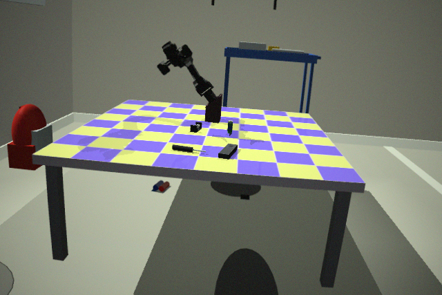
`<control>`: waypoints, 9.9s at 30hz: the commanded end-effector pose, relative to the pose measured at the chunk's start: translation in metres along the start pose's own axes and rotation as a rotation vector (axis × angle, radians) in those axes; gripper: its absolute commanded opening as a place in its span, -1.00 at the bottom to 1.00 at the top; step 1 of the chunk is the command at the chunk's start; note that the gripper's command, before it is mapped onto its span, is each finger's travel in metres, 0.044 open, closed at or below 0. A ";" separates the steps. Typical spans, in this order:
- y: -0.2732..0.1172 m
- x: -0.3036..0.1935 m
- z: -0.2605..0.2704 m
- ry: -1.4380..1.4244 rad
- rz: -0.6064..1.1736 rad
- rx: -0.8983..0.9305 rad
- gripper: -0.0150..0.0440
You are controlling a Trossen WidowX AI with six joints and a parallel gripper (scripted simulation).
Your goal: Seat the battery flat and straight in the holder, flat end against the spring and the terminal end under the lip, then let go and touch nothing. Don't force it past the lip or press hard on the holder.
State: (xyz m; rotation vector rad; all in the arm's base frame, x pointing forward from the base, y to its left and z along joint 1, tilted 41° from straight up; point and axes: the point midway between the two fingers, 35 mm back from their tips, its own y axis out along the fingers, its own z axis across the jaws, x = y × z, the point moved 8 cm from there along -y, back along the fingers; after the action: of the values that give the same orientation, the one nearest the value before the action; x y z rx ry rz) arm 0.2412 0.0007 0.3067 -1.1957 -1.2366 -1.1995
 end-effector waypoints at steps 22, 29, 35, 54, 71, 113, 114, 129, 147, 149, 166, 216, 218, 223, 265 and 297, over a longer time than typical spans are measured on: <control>0.088 -0.201 0.133 0.234 1.156 -0.360 -0.49; 0.068 -0.273 0.168 0.012 1.349 -0.667 -0.49; 0.048 -0.315 0.185 -0.194 1.374 -0.855 -0.49; 0.044 -0.377 0.134 -0.196 1.372 -0.857 -0.49; 0.035 -0.361 0.115 -0.197 1.372 -0.858 -0.49; 0.019 -0.276 0.138 -0.198 1.374 -0.858 -0.49; 0.019 -0.276 0.138 -0.198 1.374 -0.858 -0.49; 0.017 -0.292 0.116 0.247 1.071 -1.209 0.13; 0.006 -0.315 0.079 1.004 0.376 -1.673 0.35; 0.006 -0.315 0.079 1.004 0.376 -1.673 0.35; 0.006 -0.335 0.063 1.004 0.377 -1.673 0.35; 0.015 -0.294 0.064 0.751 0.646 -1.539 -0.20; 0.016 -0.290 0.060 0.690 0.705 -1.504 -0.20; 0.020 -0.277 0.050 0.535 0.846 -1.407 -0.20; 0.018 -0.218 -0.018 -0.376 1.410 -0.662 -0.20; -0.001 -0.248 -0.042 -0.426 1.166 -0.572 -0.20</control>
State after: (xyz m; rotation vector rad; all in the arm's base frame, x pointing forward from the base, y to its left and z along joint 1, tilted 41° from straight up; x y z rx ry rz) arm 0.2460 -0.0440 0.0609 -2.2289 -0.2277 -0.3818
